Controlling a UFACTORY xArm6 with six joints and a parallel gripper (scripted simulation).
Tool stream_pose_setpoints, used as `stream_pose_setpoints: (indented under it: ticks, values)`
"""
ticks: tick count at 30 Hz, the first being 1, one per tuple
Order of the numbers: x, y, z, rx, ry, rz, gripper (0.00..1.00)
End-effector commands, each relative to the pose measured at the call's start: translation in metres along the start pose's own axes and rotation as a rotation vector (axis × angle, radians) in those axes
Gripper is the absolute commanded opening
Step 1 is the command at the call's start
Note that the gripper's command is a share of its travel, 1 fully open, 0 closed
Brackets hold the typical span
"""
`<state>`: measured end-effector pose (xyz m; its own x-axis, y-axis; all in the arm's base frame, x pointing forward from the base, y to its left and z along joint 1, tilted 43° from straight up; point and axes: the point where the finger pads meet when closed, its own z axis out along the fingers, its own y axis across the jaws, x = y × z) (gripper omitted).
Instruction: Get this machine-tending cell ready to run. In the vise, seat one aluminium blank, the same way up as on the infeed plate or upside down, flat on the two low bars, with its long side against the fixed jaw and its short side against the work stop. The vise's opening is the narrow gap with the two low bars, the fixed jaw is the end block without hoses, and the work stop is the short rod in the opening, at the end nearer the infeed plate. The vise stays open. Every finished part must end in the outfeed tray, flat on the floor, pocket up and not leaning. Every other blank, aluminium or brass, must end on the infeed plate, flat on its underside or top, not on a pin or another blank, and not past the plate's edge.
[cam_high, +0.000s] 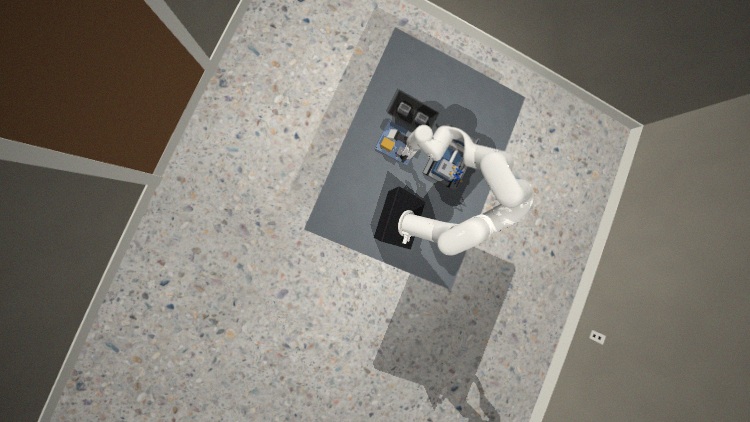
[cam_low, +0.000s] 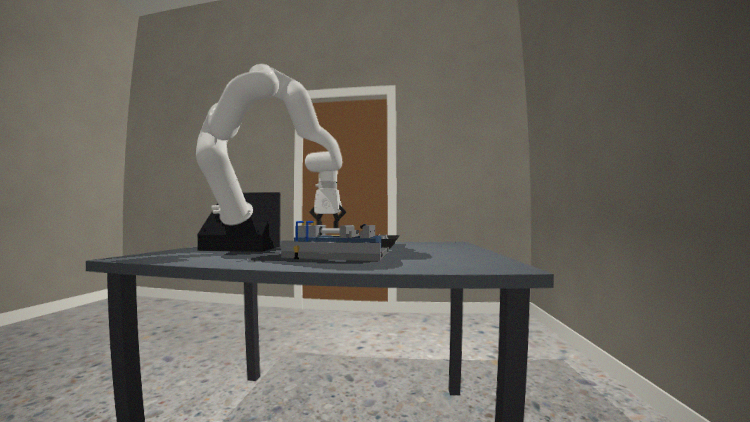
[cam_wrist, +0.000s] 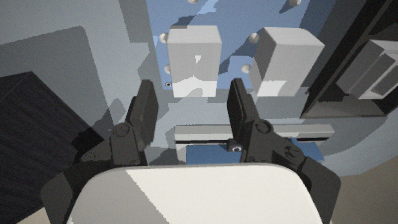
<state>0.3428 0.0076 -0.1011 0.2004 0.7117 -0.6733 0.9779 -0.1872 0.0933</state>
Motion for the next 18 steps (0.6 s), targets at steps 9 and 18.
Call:
stream_pose_setpoints:
  ticks: [9,18]
  values:
    - [0.001,0.002,0.016,-0.004,0.003,0.002,0.69]
    - [0.001,0.002,0.019,-0.004,0.003,0.002,0.69]
